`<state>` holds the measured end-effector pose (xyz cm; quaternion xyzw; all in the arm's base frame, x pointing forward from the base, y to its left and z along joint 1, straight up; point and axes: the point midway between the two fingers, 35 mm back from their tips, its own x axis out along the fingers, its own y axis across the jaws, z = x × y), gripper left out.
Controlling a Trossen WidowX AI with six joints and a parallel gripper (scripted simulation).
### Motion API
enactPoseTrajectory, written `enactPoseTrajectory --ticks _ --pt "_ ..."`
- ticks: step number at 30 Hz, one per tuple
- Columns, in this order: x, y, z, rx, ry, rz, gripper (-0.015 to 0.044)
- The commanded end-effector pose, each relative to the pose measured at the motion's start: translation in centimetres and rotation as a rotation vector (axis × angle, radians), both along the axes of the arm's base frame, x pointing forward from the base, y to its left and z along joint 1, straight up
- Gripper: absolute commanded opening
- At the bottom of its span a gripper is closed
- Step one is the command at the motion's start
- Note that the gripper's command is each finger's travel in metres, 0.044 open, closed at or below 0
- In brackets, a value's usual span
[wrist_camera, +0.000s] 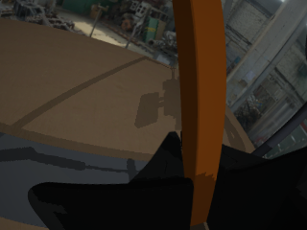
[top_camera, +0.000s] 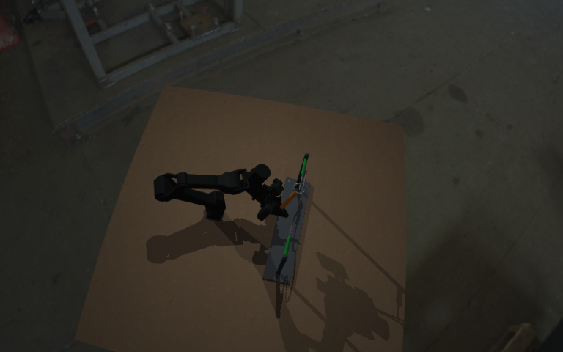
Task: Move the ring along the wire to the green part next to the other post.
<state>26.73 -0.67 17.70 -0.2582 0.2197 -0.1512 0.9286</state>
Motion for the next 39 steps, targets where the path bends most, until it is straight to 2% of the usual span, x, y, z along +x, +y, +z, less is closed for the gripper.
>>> enactPoseTrajectory --ticks 1,18,39 --pt "0.1 1.2 -0.7 0.091 -0.005 0.003 -0.015" --pt "0.4 6.5 -2.1 0.419 -0.027 0.008 -0.015" --pt "0.7 10.0 -2.2 0.54 -0.038 0.009 -0.015"
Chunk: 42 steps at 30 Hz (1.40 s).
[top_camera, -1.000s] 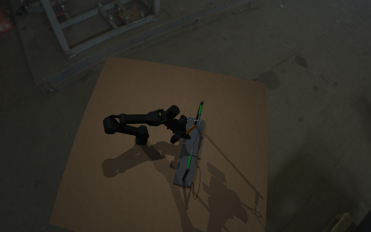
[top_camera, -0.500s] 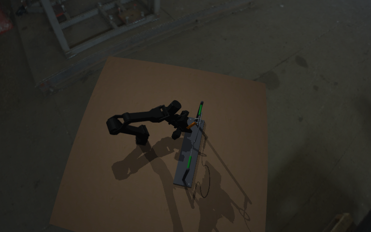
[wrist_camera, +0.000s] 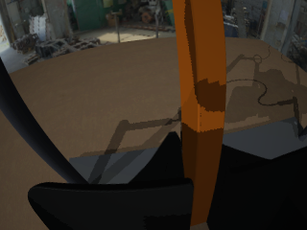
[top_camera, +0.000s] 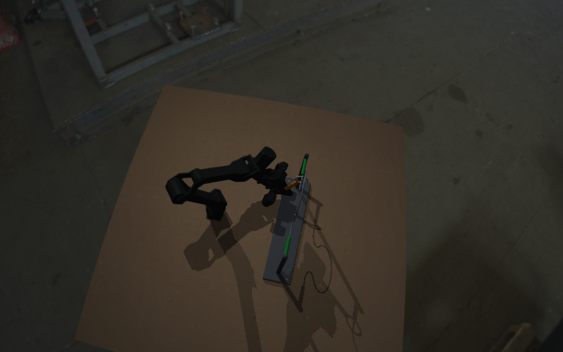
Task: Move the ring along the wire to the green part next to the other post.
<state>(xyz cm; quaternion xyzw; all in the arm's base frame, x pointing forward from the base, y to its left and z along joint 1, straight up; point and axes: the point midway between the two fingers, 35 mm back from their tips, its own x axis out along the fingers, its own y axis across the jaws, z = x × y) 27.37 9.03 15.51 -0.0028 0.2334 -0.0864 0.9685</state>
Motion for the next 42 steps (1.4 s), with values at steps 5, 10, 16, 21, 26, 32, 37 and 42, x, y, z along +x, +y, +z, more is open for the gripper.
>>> enactPoseTrajectory --ticks 5,10,16,21,26,32,37,42 --pt "0.1 0.9 0.0 0.01 -0.001 -0.004 -0.015" --pt "0.1 1.4 0.0 0.011 -0.002 -0.004 -0.015" --pt "0.1 2.0 0.0 0.012 -0.003 -0.005 -0.015" --pt "0.2 2.5 0.0 0.012 -0.004 -0.005 -0.015" --pt "0.2 3.0 0.0 0.012 -0.004 -0.005 -0.015" --pt "0.2 3.6 0.0 0.012 -0.005 -0.006 -0.015" --pt "0.2 4.1 0.0 0.012 -0.006 -0.006 -0.015" --pt "0.3 4.1 -0.3 0.012 -0.006 -0.006 -0.015"
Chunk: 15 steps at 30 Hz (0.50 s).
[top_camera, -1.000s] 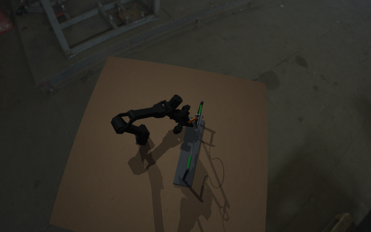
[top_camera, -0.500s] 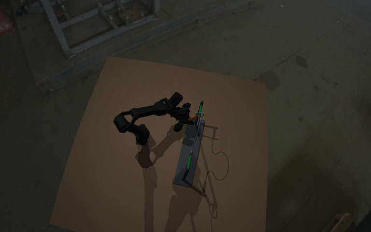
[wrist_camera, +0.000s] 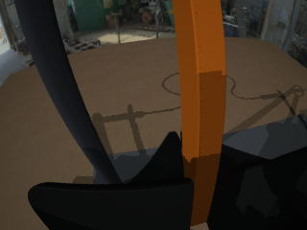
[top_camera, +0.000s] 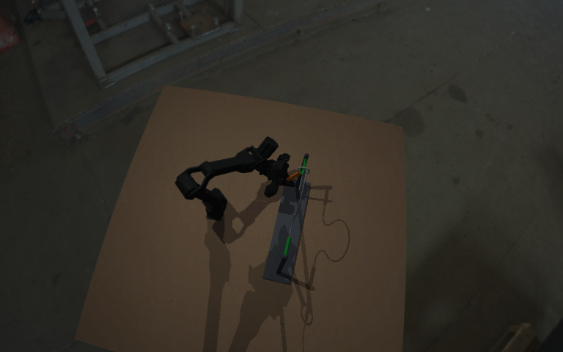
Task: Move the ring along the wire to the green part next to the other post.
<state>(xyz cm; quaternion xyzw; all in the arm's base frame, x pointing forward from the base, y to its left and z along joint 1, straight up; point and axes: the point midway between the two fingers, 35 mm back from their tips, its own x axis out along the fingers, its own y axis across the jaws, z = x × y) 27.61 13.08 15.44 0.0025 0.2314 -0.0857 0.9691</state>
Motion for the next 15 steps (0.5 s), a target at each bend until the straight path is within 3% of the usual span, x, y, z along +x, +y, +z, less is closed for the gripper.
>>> enactPoseTrajectory --ticks 1,15 --pt "0.02 0.03 -0.39 0.002 -0.001 -0.005 -0.015" --pt "0.02 0.05 -1.21 0.002 -0.001 -0.005 -0.015"
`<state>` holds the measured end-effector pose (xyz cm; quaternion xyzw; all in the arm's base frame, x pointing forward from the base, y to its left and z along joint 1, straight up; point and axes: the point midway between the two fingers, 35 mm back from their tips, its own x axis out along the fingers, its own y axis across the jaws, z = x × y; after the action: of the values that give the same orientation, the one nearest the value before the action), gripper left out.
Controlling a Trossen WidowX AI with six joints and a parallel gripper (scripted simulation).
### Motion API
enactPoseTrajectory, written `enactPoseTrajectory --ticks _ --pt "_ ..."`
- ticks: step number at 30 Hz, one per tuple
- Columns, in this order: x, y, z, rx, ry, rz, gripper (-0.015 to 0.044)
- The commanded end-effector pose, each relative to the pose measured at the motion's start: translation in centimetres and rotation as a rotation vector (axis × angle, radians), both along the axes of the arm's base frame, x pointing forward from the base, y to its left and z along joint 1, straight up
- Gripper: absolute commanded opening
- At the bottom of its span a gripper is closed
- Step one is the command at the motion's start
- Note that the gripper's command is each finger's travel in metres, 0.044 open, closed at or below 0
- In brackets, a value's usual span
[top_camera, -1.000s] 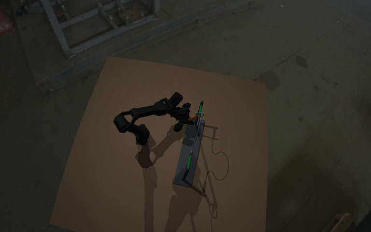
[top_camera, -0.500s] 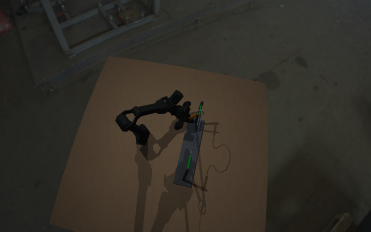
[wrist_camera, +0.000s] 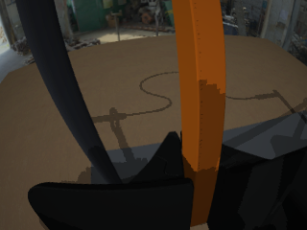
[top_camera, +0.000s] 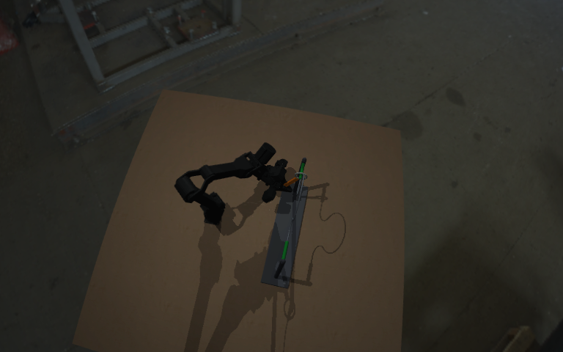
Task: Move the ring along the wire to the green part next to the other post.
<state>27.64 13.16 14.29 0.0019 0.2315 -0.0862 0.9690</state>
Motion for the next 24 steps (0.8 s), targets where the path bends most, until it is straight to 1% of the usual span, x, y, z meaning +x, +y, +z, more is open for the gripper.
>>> enactPoseTrajectory --ticks 1,9,21,24 --pt "-0.01 -0.03 -0.06 0.003 -0.001 -0.004 -0.015" --pt "-0.01 -0.03 -0.06 0.003 -0.001 -0.004 -0.015" --pt "-0.15 0.05 0.04 0.0 0.001 -0.001 0.016" --pt "-0.76 0.25 0.27 0.002 0.004 -0.002 0.016"
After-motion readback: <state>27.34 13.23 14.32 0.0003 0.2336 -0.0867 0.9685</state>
